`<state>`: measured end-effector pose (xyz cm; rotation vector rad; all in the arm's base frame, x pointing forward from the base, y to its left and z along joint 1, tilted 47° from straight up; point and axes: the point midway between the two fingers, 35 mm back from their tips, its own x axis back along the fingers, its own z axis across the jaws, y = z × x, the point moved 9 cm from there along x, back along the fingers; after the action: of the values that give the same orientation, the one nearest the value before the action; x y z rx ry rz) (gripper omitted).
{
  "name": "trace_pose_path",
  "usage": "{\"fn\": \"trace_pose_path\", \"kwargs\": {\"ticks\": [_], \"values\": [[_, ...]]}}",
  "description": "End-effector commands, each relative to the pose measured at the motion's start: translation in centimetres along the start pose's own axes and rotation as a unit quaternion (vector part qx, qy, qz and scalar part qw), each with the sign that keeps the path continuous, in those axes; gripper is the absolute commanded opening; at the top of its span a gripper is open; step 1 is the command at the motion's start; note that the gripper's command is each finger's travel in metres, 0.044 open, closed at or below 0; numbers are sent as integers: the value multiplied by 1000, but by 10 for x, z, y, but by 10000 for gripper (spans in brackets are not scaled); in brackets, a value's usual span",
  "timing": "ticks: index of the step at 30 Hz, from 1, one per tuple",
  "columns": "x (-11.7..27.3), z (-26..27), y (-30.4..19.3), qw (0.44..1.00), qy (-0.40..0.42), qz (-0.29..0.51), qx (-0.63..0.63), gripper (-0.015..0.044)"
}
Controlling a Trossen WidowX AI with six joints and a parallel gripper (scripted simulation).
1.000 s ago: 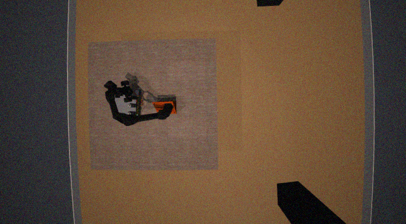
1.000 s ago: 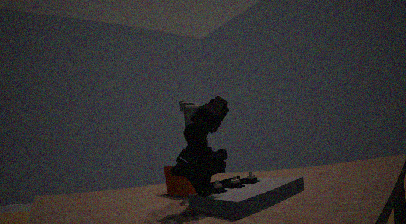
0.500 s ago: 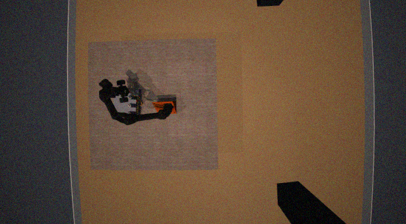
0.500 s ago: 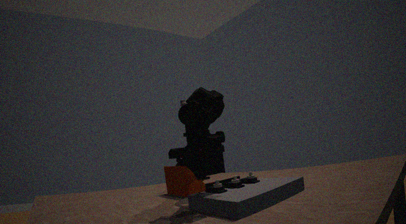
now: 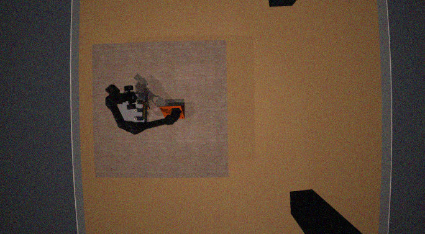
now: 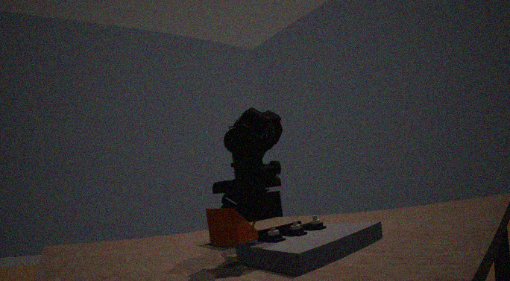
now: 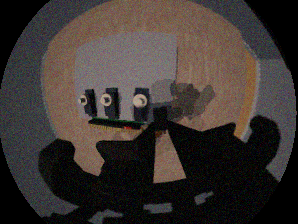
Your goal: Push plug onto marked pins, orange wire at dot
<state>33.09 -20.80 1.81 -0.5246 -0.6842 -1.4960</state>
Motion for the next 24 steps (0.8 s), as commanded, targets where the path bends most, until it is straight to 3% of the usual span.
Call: {"fn": "trace_pose_path", "kwargs": {"ticks": [1, 24], "values": [[3, 8, -10, 1000, -3, 0, -12, 0], [2, 59, -72, 998, -2, 2, -66, 0]]}}
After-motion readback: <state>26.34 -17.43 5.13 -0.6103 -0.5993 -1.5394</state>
